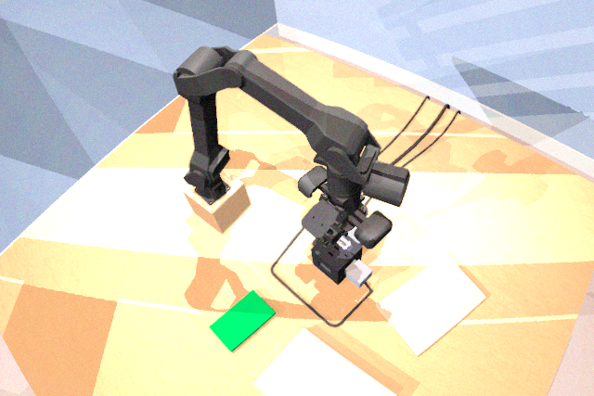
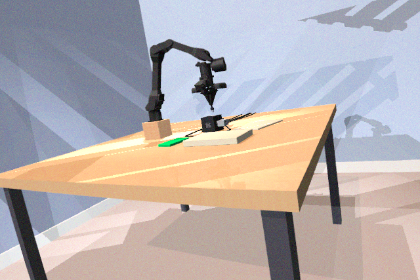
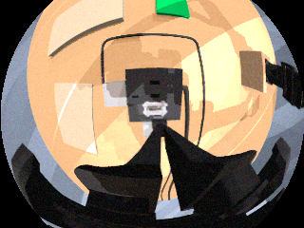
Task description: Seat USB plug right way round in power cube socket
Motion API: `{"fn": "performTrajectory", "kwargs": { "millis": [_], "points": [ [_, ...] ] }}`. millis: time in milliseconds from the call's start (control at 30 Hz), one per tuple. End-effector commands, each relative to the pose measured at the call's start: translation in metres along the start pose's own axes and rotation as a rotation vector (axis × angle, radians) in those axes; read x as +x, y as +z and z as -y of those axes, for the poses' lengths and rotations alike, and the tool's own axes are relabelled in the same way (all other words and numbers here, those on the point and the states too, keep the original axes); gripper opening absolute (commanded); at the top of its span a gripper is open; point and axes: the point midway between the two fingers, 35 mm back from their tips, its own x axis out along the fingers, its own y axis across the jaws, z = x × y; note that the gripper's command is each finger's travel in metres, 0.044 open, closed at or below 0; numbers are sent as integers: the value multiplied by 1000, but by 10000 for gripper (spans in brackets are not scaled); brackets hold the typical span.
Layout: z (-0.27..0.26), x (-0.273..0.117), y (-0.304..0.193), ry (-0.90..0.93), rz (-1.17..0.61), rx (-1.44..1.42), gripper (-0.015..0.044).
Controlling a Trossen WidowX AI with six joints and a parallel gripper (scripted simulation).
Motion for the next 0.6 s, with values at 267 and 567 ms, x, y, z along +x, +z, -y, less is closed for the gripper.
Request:
{"fn": "performTrajectory", "kwargs": {
  "millis": [267, 567],
  "points": [
    [-1, 2, 1, 4, 8, -10, 0],
    [-1, 3, 2, 4, 12, -15, 0]
  ]
}}
